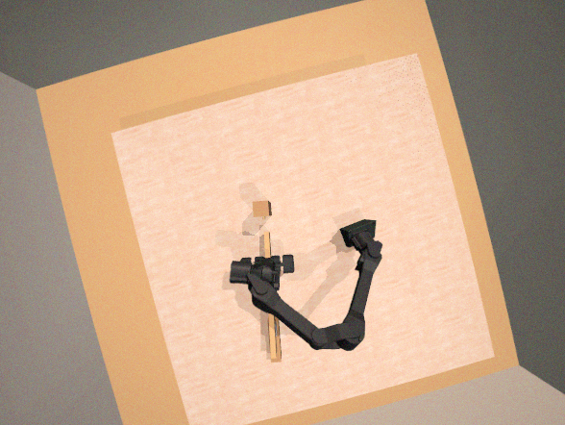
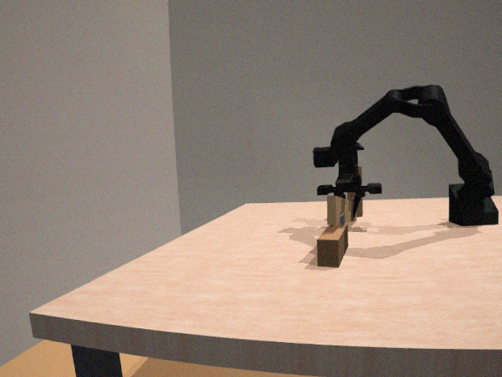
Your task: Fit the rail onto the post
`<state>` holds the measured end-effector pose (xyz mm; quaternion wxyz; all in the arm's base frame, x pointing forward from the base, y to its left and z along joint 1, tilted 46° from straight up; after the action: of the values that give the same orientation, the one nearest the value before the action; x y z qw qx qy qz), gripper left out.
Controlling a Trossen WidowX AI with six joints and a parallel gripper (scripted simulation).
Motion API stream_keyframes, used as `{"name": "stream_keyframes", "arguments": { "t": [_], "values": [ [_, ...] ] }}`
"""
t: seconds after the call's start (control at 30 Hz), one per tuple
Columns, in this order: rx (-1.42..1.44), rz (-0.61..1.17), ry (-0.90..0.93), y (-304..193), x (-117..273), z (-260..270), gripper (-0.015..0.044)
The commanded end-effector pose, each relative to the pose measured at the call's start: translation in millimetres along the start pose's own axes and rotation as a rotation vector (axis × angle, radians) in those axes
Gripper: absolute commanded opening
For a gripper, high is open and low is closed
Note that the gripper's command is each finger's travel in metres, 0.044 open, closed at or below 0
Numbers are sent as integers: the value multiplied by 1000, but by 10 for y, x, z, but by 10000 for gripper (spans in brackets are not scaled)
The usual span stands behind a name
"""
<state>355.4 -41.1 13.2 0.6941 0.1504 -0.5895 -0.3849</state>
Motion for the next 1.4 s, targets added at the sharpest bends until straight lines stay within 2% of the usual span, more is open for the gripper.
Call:
{"name": "stream_keyframes", "arguments": {
  "t": [0.0, 1.37],
  "values": [
    [4, -4, -8, -8, 52, -13, 0],
    [4, -3, -8, -6, 258, -49, 0]
  ]
}}
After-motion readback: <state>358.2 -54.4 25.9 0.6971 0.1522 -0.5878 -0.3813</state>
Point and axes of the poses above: the point midway between the two fingers, 35 mm back from their tips, its own x axis back along the fingers, its own z axis across the jaws, y = z × x, the point moved 5 cm from there along x, back along the fingers, and after that the axes turned 6 degrees about -x, right-handed, at the moved point
